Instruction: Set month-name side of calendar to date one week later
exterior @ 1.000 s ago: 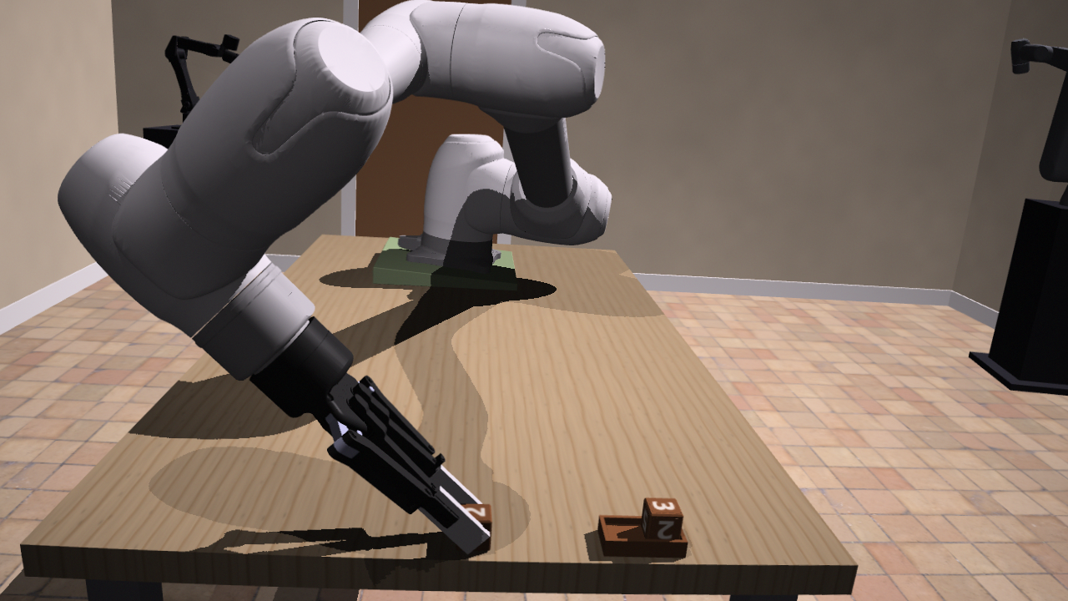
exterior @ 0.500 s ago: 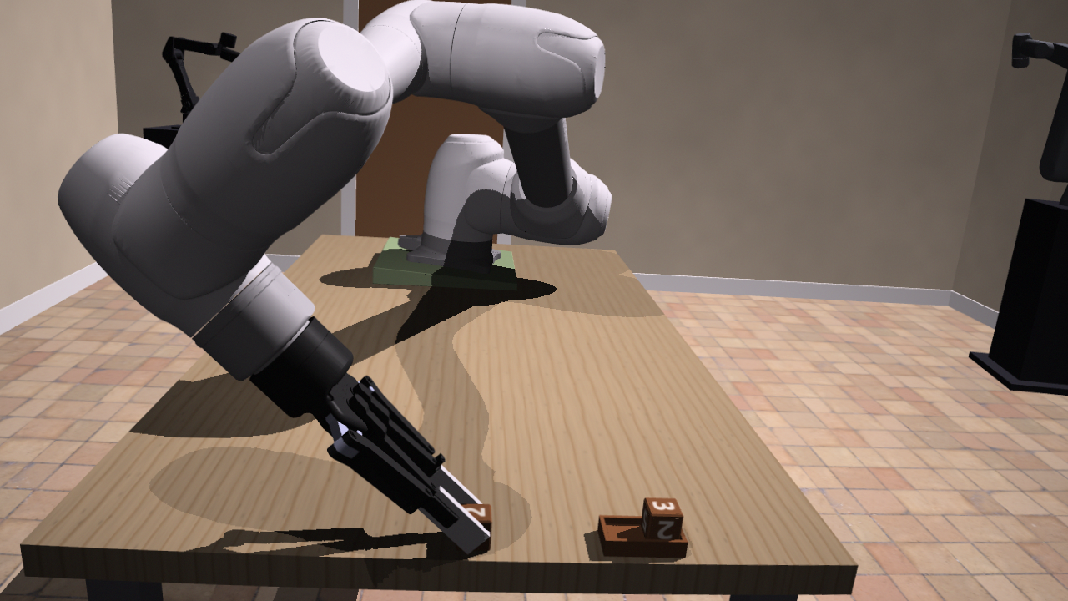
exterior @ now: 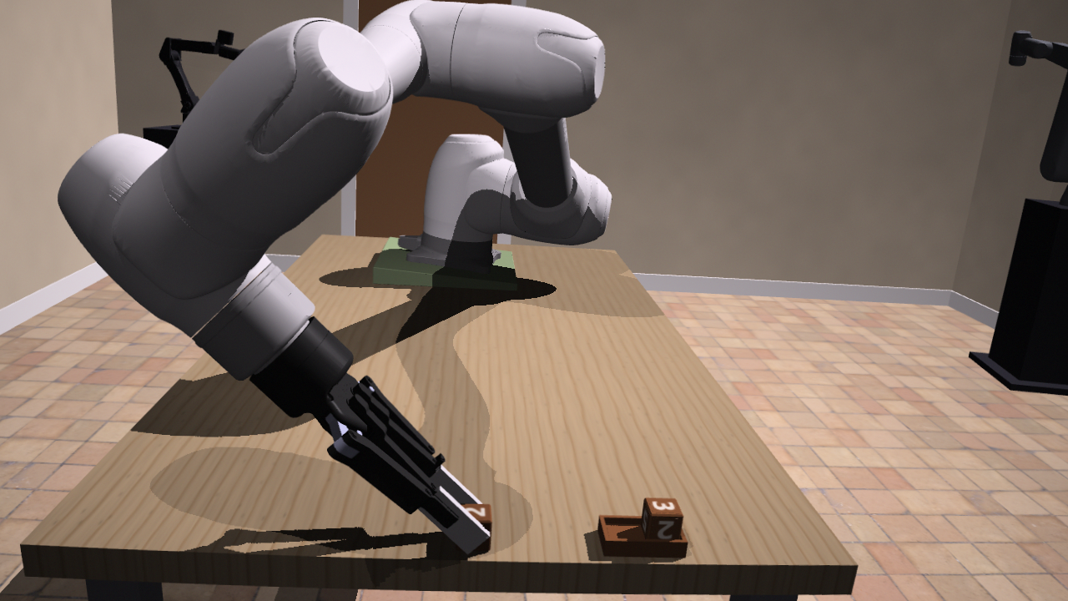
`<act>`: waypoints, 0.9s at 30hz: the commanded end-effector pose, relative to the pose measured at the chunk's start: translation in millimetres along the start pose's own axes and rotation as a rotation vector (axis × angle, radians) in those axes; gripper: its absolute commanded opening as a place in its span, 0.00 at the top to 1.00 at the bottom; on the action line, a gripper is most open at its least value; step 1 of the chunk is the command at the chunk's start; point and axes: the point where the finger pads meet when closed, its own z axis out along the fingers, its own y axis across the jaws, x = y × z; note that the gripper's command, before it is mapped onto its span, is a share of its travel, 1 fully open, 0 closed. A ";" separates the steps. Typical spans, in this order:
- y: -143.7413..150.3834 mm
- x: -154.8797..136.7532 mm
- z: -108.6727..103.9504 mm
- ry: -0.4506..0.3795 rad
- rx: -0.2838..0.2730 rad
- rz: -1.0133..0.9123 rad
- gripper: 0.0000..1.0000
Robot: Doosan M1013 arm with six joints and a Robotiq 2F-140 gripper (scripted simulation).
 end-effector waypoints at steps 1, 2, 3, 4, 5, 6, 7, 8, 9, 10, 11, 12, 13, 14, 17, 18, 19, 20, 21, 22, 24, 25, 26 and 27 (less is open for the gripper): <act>0.0 -0.3 -0.3 0.000 0.000 0.000 0.75; 0.0 -0.3 -0.3 0.000 0.000 0.000 0.75; 0.0 -0.3 -0.3 0.000 0.000 0.000 0.75; 0.0 -0.3 -0.3 0.000 0.000 0.000 0.75; 0.0 -0.3 -0.3 0.000 0.000 0.000 0.75; 0.0 -0.3 -0.3 0.000 0.000 0.000 0.72; 0.0 -0.3 -0.3 0.000 0.000 0.000 0.72; 0.0 -0.3 -0.3 0.000 0.000 0.000 0.72; 0.0 -0.3 -0.3 0.000 0.000 0.000 0.70; 0.0 -0.3 -0.3 0.000 0.000 0.000 0.70; 0.0 -0.3 -0.3 0.000 0.000 0.000 0.70; 0.0 -0.3 -0.3 0.000 0.000 0.000 0.68; 0.0 -0.3 -0.3 0.000 0.000 0.000 0.68; 0.0 -0.3 -0.3 0.000 0.000 0.000 0.68; 0.0 -0.3 -0.3 0.000 0.000 0.000 0.66; 0.0 -0.3 -0.3 0.000 0.000 0.000 0.66; 0.0 -0.3 -0.3 0.000 0.000 0.000 0.66; 0.0 -0.3 -0.3 0.000 0.000 0.000 0.64; 0.0 -0.3 -0.3 0.000 0.000 0.000 0.64; 0.0 -0.3 -0.3 0.000 0.000 0.000 0.64; 0.0 -0.3 -0.3 0.000 0.000 0.000 0.53; 0.0 -0.3 -0.3 0.000 0.000 0.000 0.53; 0.0 -0.3 -0.3 0.000 0.000 0.000 0.53; 0.0 -0.3 -0.3 0.000 0.000 0.000 0.53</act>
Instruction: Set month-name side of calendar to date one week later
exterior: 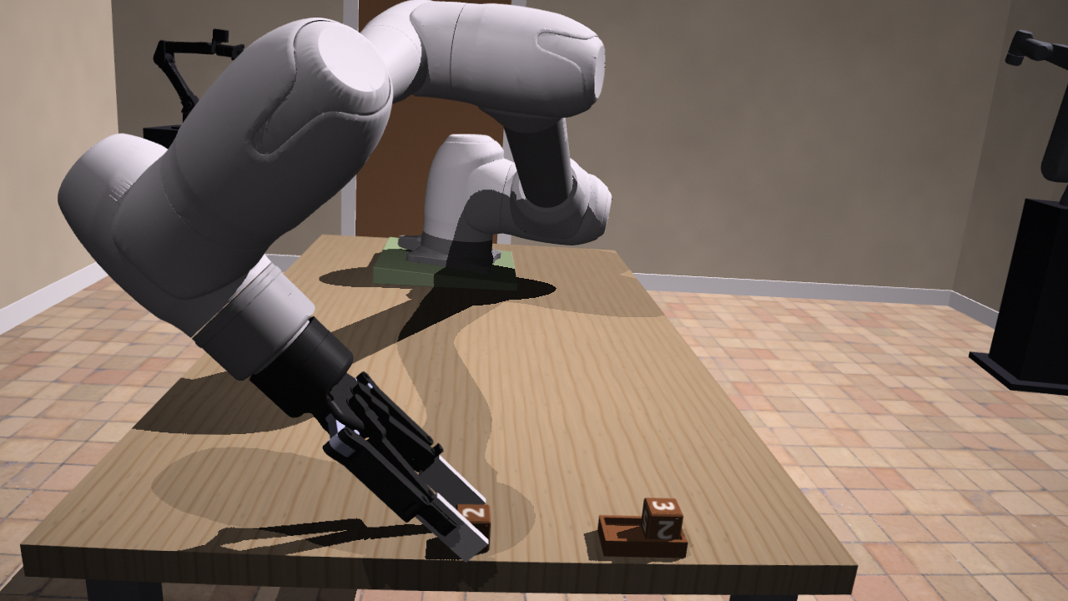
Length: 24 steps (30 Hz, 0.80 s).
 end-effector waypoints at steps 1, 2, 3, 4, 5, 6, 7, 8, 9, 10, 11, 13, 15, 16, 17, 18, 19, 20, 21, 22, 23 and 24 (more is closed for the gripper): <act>0.0 -0.3 -0.3 0.000 0.000 0.000 0.53; 0.0 -0.3 -0.3 0.000 0.000 0.000 0.53; 0.0 -0.3 -0.3 0.000 0.000 0.000 0.53; 0.0 -0.3 -0.3 0.000 0.000 0.000 0.53; 0.0 -0.3 -0.3 0.000 0.000 0.000 0.53; 0.0 -0.3 -0.3 0.000 0.000 0.000 0.53; 0.0 -0.3 -0.3 0.000 0.000 0.000 0.53; 0.0 -0.3 -0.3 0.000 0.000 0.000 0.53; 0.0 -0.3 -0.3 0.000 0.000 0.000 0.53; 0.0 -0.3 -0.3 0.000 0.000 0.000 0.53; 0.0 -0.3 -0.3 0.000 0.000 0.000 0.53; 0.0 -0.3 -0.3 0.000 0.000 0.000 0.53; 0.0 -0.5 -0.5 0.000 0.000 0.000 0.53; 0.0 -0.8 -0.8 0.000 0.000 0.000 0.53; 0.0 -1.2 -1.2 0.000 0.000 0.000 0.53; 0.0 -1.9 -1.8 0.000 0.000 0.000 0.53; 0.0 -2.7 -2.6 0.000 0.000 0.000 0.53; 0.0 -3.6 -3.6 0.000 0.000 0.000 0.53; 0.0 -3.6 -3.6 0.000 0.000 0.000 0.53; 0.0 -3.6 -3.6 0.000 0.000 0.000 0.53; 0.0 -4.9 -4.8 0.000 0.000 0.000 0.53; 0.0 -6.3 -6.2 0.000 0.000 0.000 0.53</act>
